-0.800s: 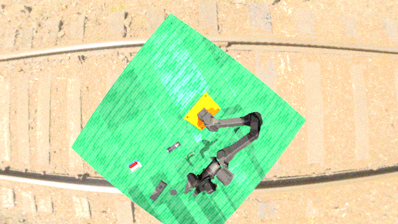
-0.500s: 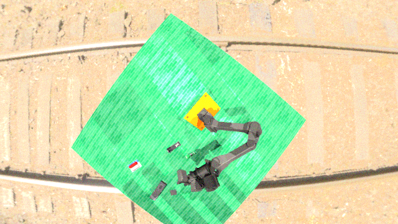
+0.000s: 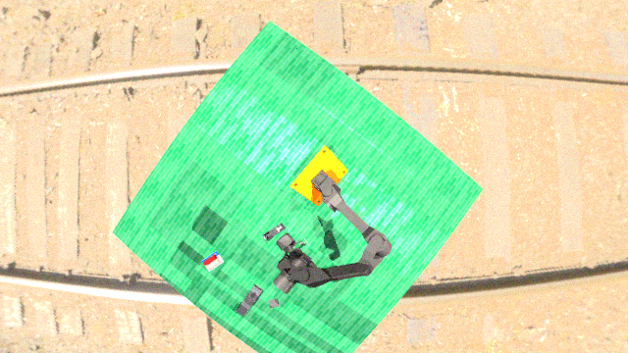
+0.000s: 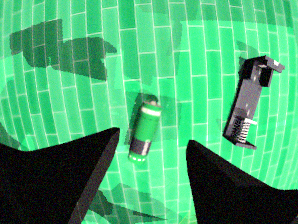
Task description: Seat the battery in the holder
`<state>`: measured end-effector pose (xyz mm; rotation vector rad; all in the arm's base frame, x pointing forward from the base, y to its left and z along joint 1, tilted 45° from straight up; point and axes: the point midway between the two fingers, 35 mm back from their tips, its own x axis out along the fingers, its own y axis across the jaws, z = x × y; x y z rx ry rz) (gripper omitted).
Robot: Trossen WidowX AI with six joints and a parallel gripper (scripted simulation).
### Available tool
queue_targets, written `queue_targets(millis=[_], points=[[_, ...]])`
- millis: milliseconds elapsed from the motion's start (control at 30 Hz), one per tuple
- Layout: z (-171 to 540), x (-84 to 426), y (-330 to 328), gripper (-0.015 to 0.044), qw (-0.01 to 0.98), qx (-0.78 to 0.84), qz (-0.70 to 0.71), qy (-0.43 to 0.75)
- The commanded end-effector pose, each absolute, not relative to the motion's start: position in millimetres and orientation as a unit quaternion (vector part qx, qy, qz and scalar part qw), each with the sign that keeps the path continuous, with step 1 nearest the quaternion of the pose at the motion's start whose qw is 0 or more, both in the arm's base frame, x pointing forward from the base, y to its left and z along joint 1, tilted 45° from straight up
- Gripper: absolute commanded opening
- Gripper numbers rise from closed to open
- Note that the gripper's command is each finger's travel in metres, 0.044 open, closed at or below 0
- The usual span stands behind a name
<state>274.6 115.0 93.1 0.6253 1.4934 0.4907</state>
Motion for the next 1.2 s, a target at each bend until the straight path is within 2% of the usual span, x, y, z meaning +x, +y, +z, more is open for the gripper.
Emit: queue_targets(millis=[0, 1167], points=[[90, 263, 124, 0.0228, 0.594, 0.321, 0.208, 0.707], [59, 260, 154, 0.0228, 0.594, 0.322, 0.208, 0.707]])
